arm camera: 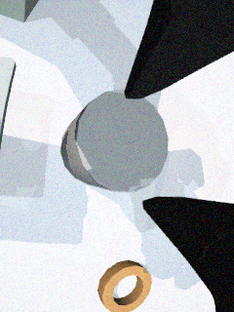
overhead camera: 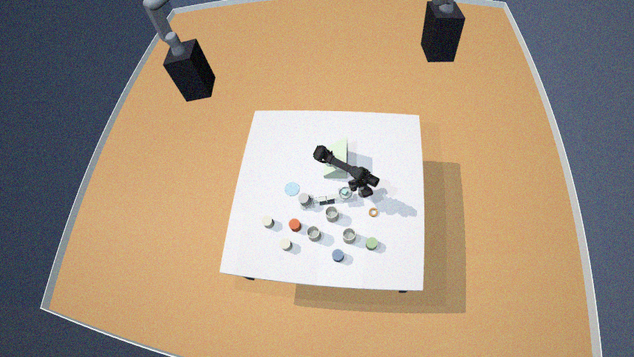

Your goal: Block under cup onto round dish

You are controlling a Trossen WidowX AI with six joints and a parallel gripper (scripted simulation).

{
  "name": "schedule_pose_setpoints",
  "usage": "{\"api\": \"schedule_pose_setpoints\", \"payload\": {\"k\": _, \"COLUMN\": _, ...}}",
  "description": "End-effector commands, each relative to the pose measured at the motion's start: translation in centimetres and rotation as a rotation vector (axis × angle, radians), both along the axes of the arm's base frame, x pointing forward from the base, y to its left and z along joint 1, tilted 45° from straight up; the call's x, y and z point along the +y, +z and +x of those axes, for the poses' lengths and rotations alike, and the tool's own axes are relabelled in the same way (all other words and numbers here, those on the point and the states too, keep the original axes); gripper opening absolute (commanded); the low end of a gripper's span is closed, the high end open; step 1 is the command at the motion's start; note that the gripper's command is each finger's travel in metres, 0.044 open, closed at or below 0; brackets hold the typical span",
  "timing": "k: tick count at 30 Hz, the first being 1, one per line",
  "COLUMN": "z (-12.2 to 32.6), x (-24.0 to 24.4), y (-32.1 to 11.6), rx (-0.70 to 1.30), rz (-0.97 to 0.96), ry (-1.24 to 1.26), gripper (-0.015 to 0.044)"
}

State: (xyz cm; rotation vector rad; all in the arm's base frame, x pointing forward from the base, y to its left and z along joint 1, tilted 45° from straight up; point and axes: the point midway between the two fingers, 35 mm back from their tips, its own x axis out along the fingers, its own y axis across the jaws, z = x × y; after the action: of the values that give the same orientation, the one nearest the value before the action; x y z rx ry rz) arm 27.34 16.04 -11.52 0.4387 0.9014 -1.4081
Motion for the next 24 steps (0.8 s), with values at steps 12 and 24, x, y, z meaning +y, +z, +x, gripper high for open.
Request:
{"api": "schedule_pose_setpoints", "payload": {"k": 12, "z": 0.7, "x": -0.9, "y": 3.1, "rx": 0.316, "rz": 0.042, "ry": 0.374, "gripper": 0.026}}
{"api": "schedule_pose_setpoints", "payload": {"k": 24, "z": 0.0, "x": -0.8, "y": 4.9, "rx": 0.55, "rz": 0.067, "ry": 0.66, "gripper": 0.026}}
